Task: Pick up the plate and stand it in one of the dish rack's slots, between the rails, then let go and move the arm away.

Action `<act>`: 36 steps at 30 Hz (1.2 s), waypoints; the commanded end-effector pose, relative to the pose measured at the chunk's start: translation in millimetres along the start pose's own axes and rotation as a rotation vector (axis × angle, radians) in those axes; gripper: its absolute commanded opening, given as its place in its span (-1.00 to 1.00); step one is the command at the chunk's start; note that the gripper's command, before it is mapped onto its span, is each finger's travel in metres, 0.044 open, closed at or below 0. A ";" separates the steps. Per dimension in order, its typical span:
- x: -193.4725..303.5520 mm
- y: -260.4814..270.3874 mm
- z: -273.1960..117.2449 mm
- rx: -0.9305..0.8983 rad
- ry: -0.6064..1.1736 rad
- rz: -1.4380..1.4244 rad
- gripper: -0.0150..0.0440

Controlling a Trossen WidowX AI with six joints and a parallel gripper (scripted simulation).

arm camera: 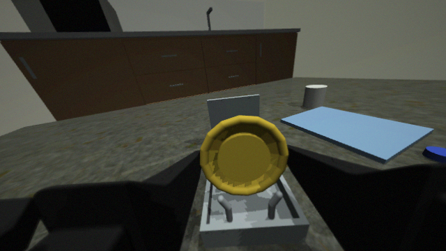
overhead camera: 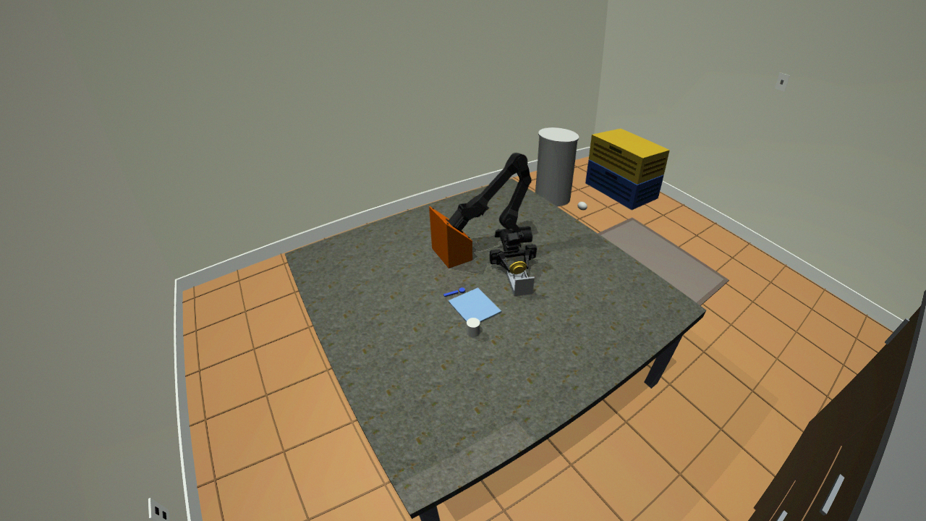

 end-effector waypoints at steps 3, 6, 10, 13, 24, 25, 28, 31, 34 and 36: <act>0.0 0.0 0.0 0.000 0.000 0.000 -0.22; 0.0 0.0 0.0 0.000 0.000 0.000 0.04; 0.0 0.0 0.0 0.000 0.000 0.000 0.40; 0.0 0.0 0.0 0.000 0.000 0.000 0.67; -11.9 1.8 -0.5 0.004 0.001 -0.002 0.86; -19.9 2.5 -0.9 0.007 0.002 -0.003 0.86; -43.2 2.6 -2.9 0.012 0.002 -0.008 0.86; -65.4 -0.3 -6.0 0.014 0.001 -0.014 0.86; -86.7 -2.6 -8.1 0.015 -0.003 -0.021 0.86; -100.4 -5.5 -10.3 0.013 -0.007 -0.027 0.86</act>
Point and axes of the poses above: the point midway between the two fingers, 35 mm back from their tips, its own z axis out along the fingers, its own y axis across the jaws, x = y × z, the point moved 6 cm from there along -z, back along the fingers, and after that the axes turned 13 degrees about -z, right-handed, at the moved point
